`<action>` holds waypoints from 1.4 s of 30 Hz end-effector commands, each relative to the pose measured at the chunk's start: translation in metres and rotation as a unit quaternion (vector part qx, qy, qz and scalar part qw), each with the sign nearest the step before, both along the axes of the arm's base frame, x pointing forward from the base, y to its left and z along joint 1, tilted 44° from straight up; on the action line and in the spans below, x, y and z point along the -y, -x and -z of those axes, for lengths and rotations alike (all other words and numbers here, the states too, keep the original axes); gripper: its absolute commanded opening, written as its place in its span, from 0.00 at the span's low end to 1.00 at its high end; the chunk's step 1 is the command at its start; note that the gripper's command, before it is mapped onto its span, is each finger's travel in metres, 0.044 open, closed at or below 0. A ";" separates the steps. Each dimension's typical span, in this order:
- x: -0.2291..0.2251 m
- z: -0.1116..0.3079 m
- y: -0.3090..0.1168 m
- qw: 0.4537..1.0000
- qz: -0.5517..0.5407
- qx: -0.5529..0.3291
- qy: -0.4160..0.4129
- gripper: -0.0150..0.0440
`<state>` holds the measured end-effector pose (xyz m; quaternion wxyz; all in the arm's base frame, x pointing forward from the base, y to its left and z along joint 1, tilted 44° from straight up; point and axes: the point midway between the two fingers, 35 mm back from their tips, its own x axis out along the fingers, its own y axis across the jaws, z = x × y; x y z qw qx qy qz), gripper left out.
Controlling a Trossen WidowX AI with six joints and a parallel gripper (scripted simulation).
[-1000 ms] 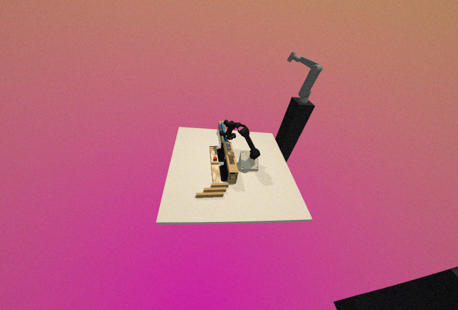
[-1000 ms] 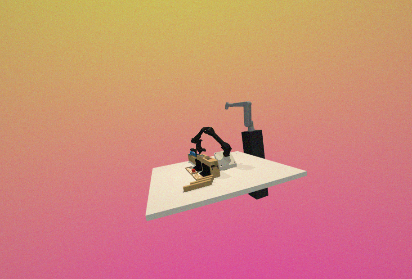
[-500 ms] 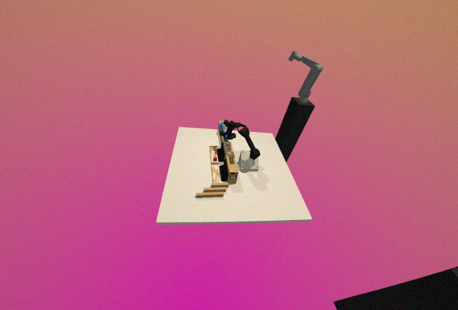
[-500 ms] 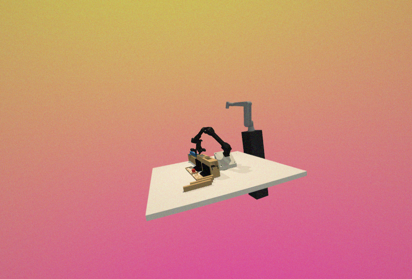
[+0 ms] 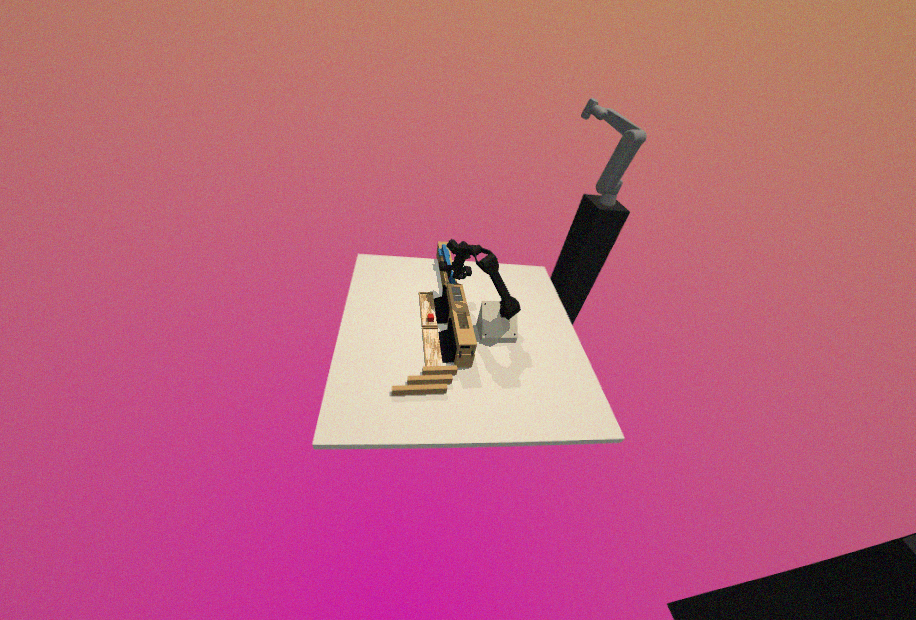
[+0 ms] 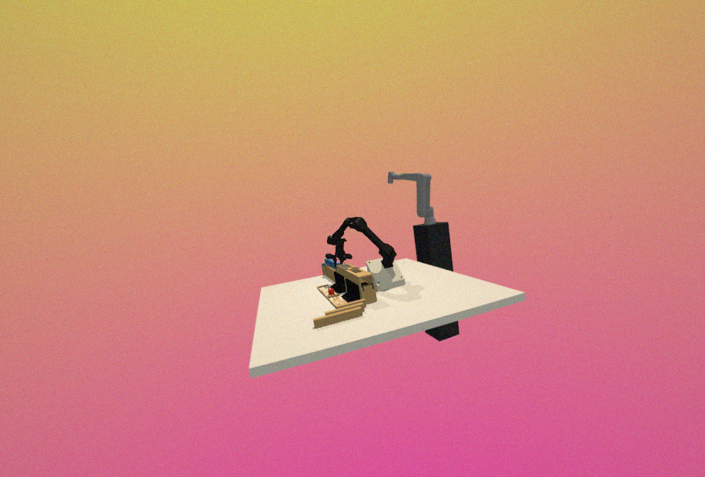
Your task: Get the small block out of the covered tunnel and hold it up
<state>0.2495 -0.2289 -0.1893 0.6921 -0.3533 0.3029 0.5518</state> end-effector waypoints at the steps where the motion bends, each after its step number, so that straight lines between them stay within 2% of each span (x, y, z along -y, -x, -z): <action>1: 0.005 0.009 -0.001 1.000 -0.002 0.002 0.015 0.25; 5: 0.005 0.009 -0.001 1.000 -0.002 0.002 0.015 0.25; 13: 0.002 -0.001 0.000 1.000 0.000 0.000 0.001 0.61; 22: 0.025 -0.028 0.001 1.000 -0.002 0.002 0.014 1.00; 25: 0.015 -0.027 0.000 1.000 0.001 0.001 0.010 1.00; 30: -0.012 -0.061 0.000 1.000 -0.002 0.001 0.014 1.00; 42: -0.020 -0.054 -0.001 1.000 -0.002 0.002 0.014 1.00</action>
